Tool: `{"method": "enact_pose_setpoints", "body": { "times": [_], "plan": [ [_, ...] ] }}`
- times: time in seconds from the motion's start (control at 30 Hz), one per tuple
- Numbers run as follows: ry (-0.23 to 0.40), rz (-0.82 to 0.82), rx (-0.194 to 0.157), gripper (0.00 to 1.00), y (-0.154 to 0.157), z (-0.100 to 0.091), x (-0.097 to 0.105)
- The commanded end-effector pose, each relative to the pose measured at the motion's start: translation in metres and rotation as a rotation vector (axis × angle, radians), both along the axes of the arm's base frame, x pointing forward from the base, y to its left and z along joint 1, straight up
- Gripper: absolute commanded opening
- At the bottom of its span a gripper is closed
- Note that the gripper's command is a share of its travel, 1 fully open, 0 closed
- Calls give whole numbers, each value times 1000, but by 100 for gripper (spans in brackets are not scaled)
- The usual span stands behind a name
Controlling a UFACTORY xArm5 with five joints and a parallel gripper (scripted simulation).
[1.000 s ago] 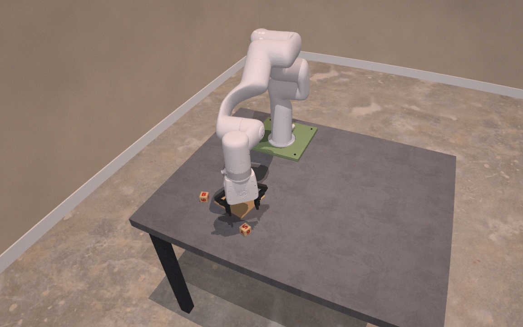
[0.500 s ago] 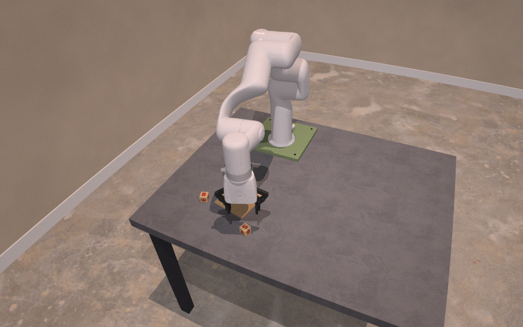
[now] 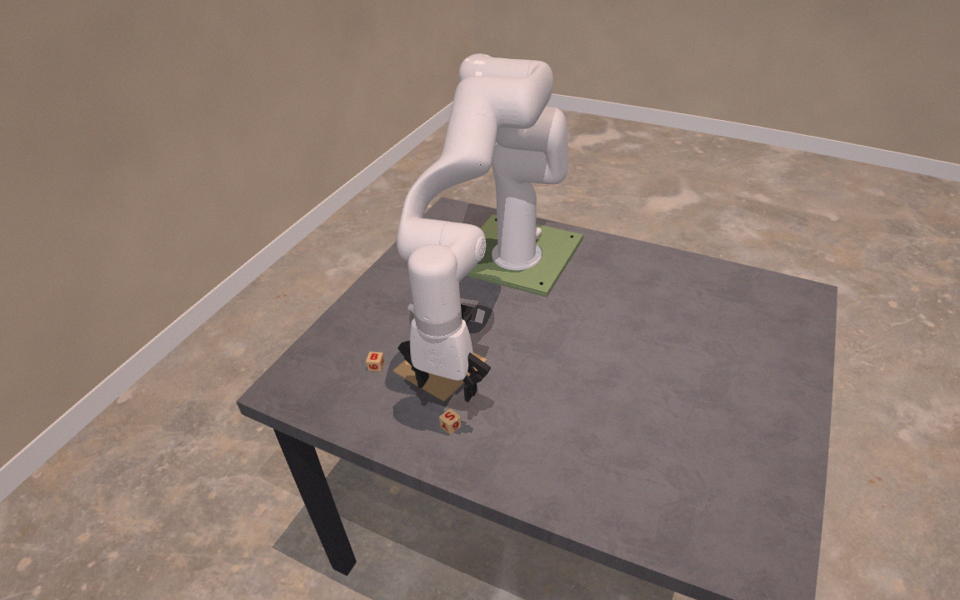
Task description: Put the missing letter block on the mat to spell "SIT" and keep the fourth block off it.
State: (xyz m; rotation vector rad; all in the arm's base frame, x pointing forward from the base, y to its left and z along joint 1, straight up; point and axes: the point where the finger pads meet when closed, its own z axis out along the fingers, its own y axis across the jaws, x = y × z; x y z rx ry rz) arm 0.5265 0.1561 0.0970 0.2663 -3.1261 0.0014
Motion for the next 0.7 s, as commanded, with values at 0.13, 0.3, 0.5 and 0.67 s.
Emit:
{"method": "enact_pose_setpoints", "body": {
  "times": [0.13,0.3,0.5,0.67],
  "plan": [
    [-5,-233,1,100,0,-1,1],
    [-5,-305,1,100,0,-3,1],
    [-5,-390,1,100,0,-4,1],
    [-5,-402,1,100,0,-4,1]
  ]
}}
